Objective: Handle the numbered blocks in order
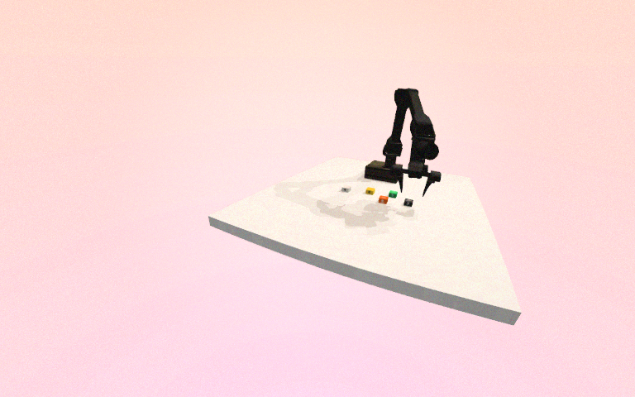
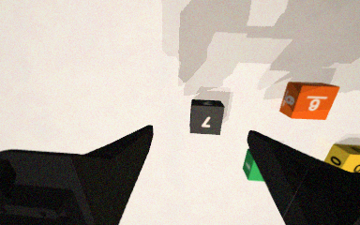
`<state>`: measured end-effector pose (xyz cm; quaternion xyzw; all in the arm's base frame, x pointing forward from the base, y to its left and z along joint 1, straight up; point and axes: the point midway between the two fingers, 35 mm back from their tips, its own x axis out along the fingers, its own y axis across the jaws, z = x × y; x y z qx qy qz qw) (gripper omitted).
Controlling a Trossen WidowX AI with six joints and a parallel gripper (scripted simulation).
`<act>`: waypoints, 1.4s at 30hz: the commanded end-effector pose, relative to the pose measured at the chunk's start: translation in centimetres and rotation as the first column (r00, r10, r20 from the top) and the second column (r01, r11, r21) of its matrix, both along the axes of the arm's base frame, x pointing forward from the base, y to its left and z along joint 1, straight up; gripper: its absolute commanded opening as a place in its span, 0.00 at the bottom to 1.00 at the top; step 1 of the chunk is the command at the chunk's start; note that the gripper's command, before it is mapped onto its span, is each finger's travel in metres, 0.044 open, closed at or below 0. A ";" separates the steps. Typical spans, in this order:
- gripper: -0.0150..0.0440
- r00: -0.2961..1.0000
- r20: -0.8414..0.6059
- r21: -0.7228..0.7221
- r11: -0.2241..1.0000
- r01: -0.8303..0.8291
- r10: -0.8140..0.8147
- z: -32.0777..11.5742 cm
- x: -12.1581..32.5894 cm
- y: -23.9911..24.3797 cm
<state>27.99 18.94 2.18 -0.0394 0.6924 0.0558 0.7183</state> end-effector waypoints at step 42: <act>0.46 1.000 -0.014 -0.011 1.000 0.004 -0.004 -3.7 -0.3 -0.2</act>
